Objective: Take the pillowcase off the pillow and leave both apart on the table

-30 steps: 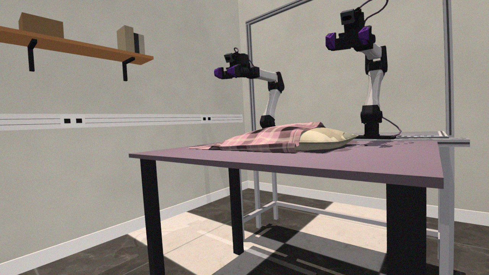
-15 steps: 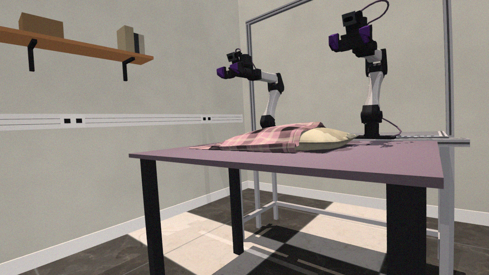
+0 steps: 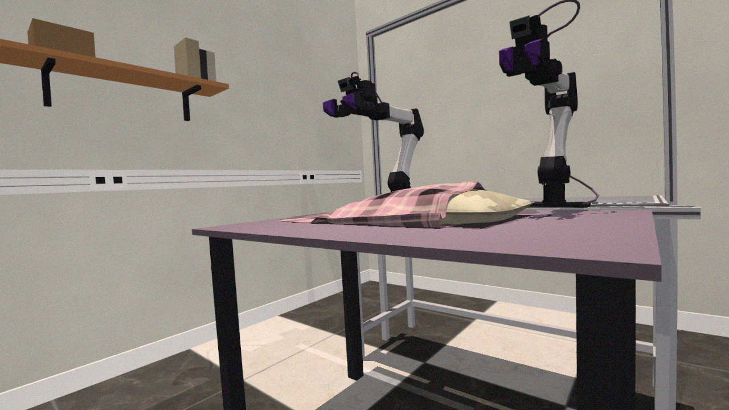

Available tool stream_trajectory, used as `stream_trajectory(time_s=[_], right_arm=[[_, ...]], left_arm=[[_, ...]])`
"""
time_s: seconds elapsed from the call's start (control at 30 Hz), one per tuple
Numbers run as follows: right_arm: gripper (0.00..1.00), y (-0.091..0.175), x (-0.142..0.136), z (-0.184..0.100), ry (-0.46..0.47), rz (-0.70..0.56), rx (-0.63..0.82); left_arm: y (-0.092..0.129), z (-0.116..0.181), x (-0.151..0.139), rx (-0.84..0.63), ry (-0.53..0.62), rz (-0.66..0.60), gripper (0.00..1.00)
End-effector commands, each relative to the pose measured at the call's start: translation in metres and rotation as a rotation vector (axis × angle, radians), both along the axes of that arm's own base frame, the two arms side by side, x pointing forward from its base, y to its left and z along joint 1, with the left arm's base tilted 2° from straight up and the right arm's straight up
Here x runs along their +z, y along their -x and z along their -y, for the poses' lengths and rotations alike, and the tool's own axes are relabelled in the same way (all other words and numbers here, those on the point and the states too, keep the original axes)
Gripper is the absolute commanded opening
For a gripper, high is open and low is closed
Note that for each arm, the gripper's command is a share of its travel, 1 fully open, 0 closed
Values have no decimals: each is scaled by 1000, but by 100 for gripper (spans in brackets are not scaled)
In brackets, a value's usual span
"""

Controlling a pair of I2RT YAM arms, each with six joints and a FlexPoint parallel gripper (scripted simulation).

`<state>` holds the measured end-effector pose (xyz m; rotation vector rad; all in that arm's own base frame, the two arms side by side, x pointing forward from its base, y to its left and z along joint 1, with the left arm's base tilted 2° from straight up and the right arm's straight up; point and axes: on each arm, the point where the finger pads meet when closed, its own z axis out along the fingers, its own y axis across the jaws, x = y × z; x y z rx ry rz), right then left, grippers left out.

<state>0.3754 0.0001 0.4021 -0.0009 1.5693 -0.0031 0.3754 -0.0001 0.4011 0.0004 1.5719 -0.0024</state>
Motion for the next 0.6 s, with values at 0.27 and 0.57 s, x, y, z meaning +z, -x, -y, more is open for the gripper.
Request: stream_trajectory(time_s=[0.27, 0.57], right_arm=[[100, 1, 10, -3, -10, 14, 15], [100, 1, 10, -3, -10, 14, 14]], left_arm=[[21, 5, -46, 12, 221, -155, 45], [61, 12, -103, 69, 545, -340, 45]])
